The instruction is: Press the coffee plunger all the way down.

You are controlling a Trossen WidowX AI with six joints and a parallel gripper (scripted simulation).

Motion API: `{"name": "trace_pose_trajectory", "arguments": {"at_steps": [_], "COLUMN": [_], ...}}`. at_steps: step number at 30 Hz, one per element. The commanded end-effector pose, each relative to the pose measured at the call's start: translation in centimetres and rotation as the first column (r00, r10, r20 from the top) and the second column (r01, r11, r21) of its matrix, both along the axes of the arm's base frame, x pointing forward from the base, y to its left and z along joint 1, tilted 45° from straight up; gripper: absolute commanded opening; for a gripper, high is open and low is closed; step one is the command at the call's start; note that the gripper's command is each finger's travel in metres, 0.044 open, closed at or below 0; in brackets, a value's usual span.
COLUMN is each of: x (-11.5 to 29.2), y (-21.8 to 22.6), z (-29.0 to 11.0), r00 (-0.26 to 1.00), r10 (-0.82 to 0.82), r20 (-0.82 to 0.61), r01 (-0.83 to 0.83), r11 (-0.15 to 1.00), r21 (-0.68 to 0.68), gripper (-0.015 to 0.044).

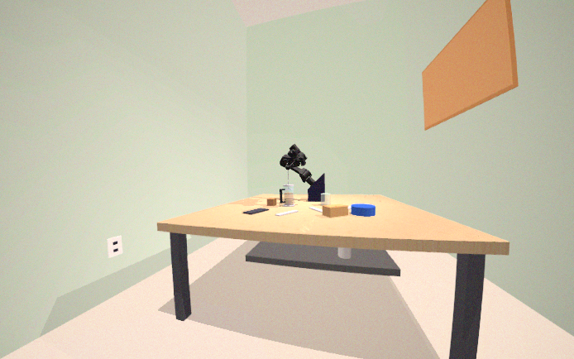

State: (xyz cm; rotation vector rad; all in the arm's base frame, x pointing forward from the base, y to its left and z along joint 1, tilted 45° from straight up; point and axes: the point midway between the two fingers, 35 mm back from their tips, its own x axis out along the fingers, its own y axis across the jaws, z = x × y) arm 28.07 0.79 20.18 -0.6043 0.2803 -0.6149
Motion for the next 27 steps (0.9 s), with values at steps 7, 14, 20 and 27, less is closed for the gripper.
{"name": "trace_pose_trajectory", "arguments": {"at_steps": [7,14,20,27], "x": [0.3,0.6,0.7,0.9], "y": [-1.4,-2.2,-2.8,-3.7], "z": [-2.2,-3.0,-3.8,-4.6], "r00": [1.0,1.0,1.0,1.0], "r10": [-0.007,-0.007,-0.007,-0.007], "r20": [-0.026,-0.026,-0.025,-0.024], "r01": [0.007,0.007,0.007,0.007], "r11": [1.0,1.0,1.0,1.0], "r21": [-0.006,-0.005,-0.005,-0.006], "gripper": [0.0128,0.0128,0.0128,0.0128]}}
